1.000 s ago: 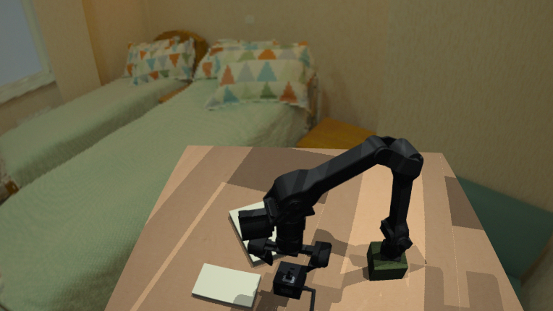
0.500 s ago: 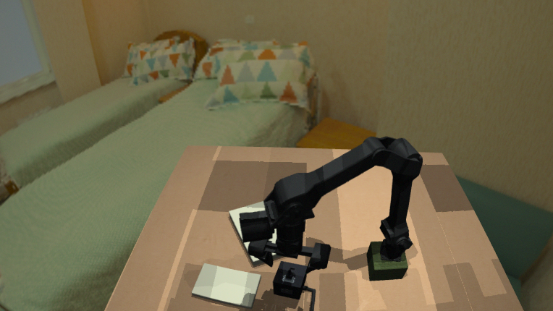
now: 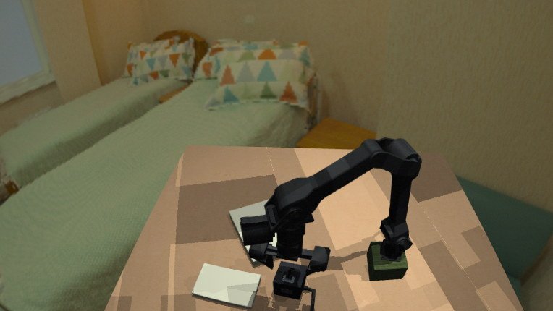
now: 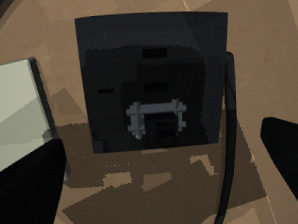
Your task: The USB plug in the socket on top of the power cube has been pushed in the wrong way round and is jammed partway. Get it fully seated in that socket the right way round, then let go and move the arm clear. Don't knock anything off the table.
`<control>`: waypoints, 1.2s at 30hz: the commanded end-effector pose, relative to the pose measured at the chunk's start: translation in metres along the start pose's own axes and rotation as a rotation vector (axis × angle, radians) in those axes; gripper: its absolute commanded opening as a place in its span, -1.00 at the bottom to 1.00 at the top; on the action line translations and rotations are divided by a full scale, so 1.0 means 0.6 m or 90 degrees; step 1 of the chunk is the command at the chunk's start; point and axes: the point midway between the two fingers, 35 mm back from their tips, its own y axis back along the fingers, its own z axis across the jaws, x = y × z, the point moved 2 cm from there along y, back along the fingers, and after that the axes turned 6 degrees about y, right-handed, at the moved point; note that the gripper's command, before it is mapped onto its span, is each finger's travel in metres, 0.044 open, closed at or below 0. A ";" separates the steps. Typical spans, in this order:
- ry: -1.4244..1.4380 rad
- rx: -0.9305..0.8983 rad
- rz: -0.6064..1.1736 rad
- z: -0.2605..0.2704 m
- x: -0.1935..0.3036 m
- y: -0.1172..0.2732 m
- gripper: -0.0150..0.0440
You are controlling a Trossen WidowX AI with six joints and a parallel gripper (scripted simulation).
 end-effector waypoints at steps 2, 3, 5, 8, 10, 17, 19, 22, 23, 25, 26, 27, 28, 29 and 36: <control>0.000 0.000 0.000 0.000 0.000 -0.001 0.91; 0.000 0.000 0.000 0.000 0.000 -0.001 0.82; 0.000 0.000 0.000 0.000 0.000 -0.001 0.64; 0.000 0.000 0.000 0.000 0.000 -0.001 0.38; 0.000 0.000 0.000 0.000 0.000 -0.001 0.20; 0.000 0.000 0.000 0.000 0.000 -0.001 -0.42; 0.000 0.000 0.000 0.000 0.000 -0.001 -0.47; 0.000 0.000 0.000 0.000 0.000 -0.001 -0.49; 0.000 0.000 0.000 0.000 0.000 -0.001 -0.49; 0.000 0.000 0.000 0.000 0.000 -0.001 -0.49; 0.000 0.000 0.000 0.000 0.000 -0.001 -0.49; 0.000 0.000 0.000 0.000 0.000 -0.001 -0.49; 0.000 0.000 0.000 0.000 0.000 -0.001 -0.49; 0.000 0.000 0.000 0.000 0.000 -0.001 -0.49; 0.000 0.000 0.000 0.000 0.000 -0.001 -0.49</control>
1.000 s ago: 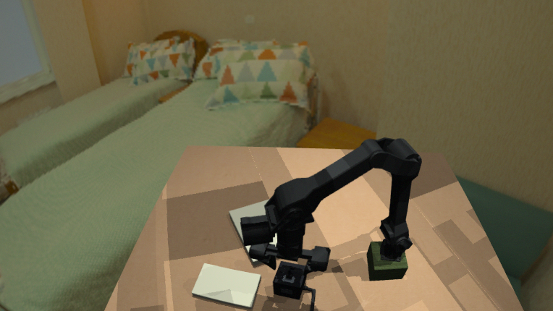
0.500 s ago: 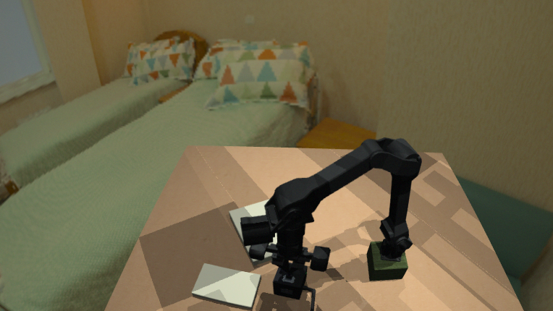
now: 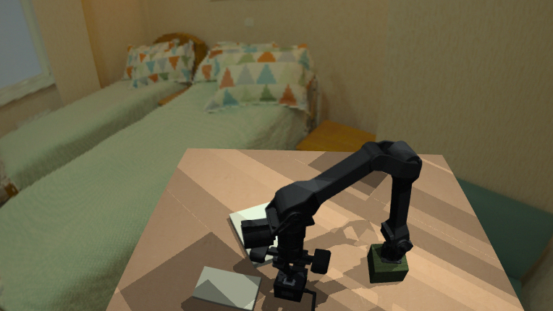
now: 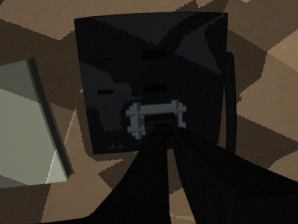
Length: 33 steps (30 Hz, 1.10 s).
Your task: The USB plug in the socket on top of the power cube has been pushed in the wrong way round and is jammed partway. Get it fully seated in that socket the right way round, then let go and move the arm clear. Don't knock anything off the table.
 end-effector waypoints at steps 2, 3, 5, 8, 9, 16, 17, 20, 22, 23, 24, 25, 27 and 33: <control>0.000 0.000 0.000 0.000 0.000 0.002 -0.49; 0.000 0.000 0.000 0.000 0.000 0.003 -0.49; 0.000 0.000 0.000 0.000 0.000 0.005 -0.49; 0.000 0.000 0.000 0.000 0.000 0.008 -0.49; 0.000 0.000 0.000 0.000 0.000 0.009 -0.49; 0.000 0.000 0.000 0.000 0.000 0.017 -0.49; 0.000 0.000 0.000 0.000 0.000 0.018 -0.49; 0.000 0.000 0.000 0.000 0.000 0.022 -0.49; 0.000 0.000 0.000 0.000 0.000 0.024 -0.49; 0.000 0.000 0.000 0.000 0.000 0.025 -0.49; 0.000 0.000 0.000 0.000 0.000 0.026 -0.49; 0.000 0.000 0.000 0.000 0.000 0.027 -0.49; 0.000 0.000 0.000 0.000 0.000 0.029 -0.49; 0.000 0.000 0.000 0.000 0.000 0.036 -0.49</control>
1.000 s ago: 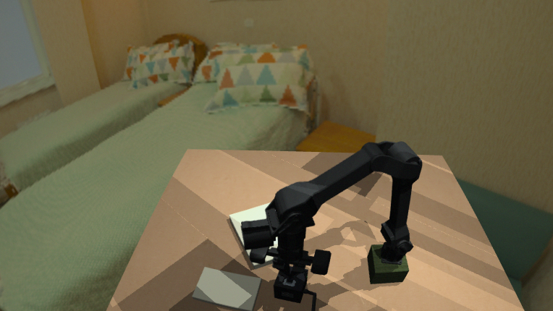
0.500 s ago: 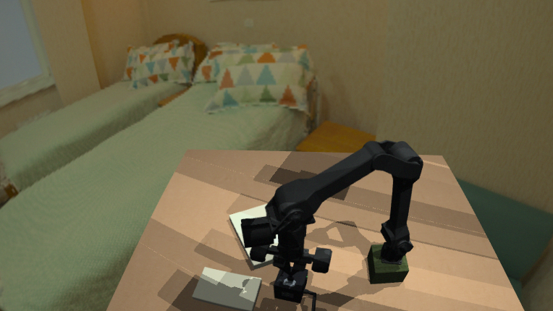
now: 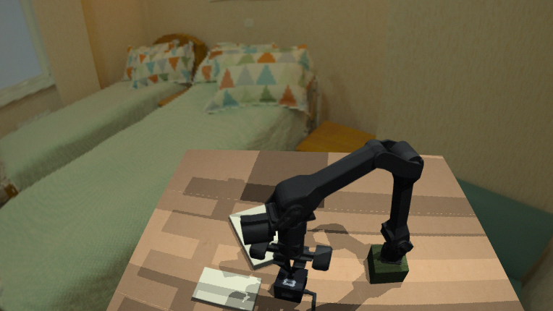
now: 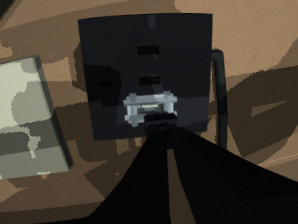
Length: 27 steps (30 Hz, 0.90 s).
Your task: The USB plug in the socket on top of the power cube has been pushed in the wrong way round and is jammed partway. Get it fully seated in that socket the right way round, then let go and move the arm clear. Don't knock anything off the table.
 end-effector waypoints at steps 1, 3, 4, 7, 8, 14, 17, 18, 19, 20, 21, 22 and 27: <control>0.000 -0.003 0.001 0.002 0.001 0.008 -0.49; 0.000 -0.003 0.001 0.002 0.001 0.010 -0.49; 0.000 -0.003 0.001 0.002 0.001 0.011 -0.49; 0.000 -0.003 0.001 0.002 0.001 0.014 -0.49; 0.000 -0.003 0.001 0.002 0.001 0.015 -0.49; 0.000 -0.003 0.001 0.002 0.001 0.020 -0.49; 0.004 -0.002 0.001 0.001 0.000 0.019 -0.49; 0.010 -0.002 0.001 0.001 0.000 0.018 -0.49; 0.020 -0.002 0.001 0.001 0.000 0.018 -0.49; 0.030 -0.001 0.000 0.001 0.000 0.017 -0.49; 0.042 -0.001 0.000 0.001 0.000 0.017 -0.49; 0.055 -0.001 0.000 0.001 0.000 0.017 -0.49; 0.140 -0.001 0.000 0.000 0.000 0.016 -0.49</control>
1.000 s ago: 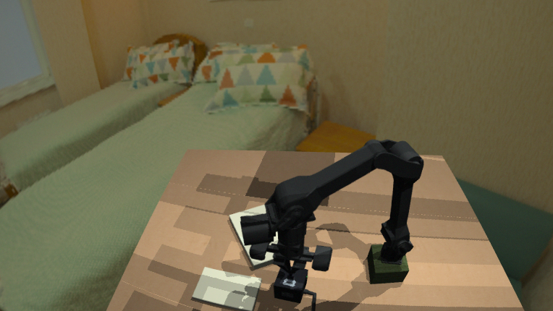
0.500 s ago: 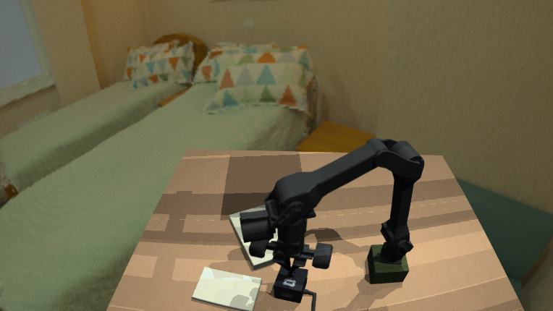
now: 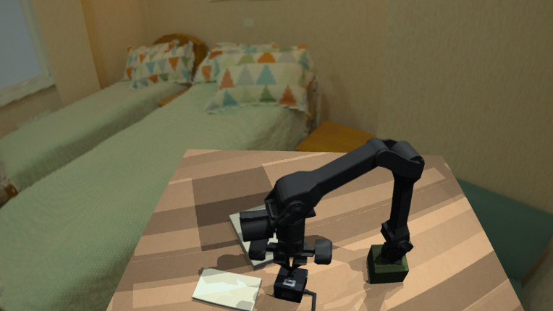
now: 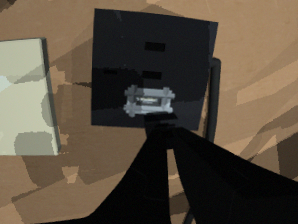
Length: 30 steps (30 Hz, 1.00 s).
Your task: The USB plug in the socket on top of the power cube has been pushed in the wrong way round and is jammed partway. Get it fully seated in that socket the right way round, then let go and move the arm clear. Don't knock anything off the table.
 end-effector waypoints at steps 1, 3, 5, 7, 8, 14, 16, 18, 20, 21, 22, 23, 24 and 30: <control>0.064 0.001 0.000 -0.001 0.000 -0.001 -0.49; 0.099 0.001 0.000 -0.001 0.000 -0.001 -0.49; 0.132 0.001 0.000 -0.001 0.000 -0.001 -0.49; 0.165 0.001 0.000 -0.001 0.000 -0.001 -0.49; 0.182 0.001 0.000 -0.001 0.000 -0.001 -0.49; 0.281 0.001 0.000 -0.001 0.000 -0.001 -0.49; 0.315 0.001 0.000 -0.001 0.000 -0.001 -0.49; 0.348 0.001 0.000 -0.001 0.000 -0.001 -0.49; 0.381 0.001 0.000 -0.001 0.000 -0.001 -0.49; 0.398 0.001 0.000 -0.001 0.000 -0.001 -0.49; 0.415 0.001 0.000 -0.001 0.000 -0.001 -0.49; 0.431 0.001 0.000 -0.001 0.000 -0.001 -0.49; 0.448 0.001 0.000 -0.001 0.000 -0.001 -0.49; 0.548 0.001 0.001 -0.001 0.000 -0.001 -0.49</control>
